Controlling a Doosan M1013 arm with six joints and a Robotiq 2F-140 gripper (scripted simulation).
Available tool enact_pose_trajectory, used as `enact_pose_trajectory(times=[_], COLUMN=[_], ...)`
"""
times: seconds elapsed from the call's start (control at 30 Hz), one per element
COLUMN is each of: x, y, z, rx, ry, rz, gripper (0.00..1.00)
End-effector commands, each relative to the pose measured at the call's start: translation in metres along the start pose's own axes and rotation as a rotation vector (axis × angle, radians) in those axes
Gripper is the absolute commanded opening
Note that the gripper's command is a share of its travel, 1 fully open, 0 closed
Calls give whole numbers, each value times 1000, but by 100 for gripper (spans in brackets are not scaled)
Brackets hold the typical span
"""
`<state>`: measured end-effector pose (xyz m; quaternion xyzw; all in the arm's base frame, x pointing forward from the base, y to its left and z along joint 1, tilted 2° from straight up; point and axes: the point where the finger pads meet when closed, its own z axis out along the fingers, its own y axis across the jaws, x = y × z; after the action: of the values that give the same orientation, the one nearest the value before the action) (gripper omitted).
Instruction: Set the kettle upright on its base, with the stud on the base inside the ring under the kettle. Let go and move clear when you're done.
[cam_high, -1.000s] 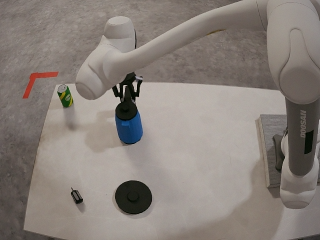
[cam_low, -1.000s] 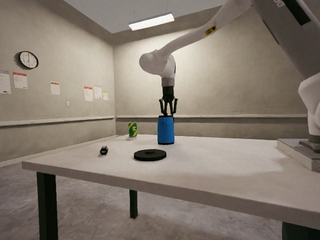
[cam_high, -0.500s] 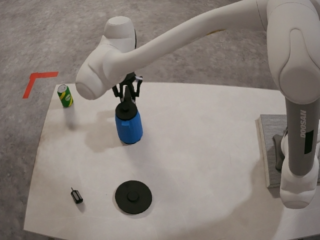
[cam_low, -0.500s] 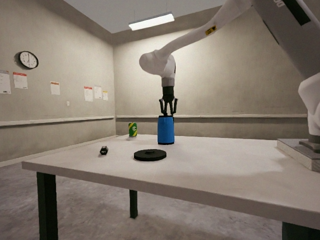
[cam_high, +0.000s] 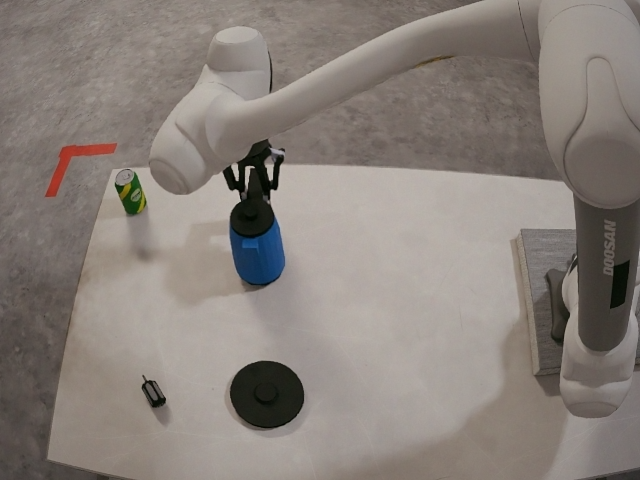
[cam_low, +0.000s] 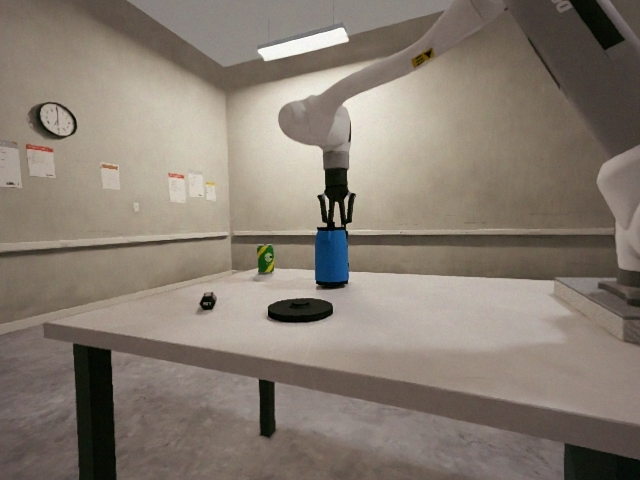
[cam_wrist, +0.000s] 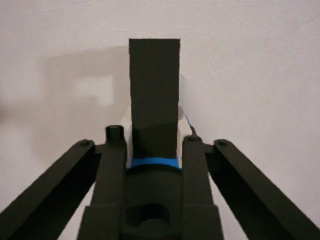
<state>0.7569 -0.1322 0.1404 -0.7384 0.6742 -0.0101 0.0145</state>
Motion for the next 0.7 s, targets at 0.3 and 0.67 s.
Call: enact_pose_trajectory(times=[0.3, 0.67], x=[1, 1], y=[-1, 0], z=[-23, -35], rx=[0, -1], ry=[3, 3], rz=[-4, -4], gripper=[10, 10])
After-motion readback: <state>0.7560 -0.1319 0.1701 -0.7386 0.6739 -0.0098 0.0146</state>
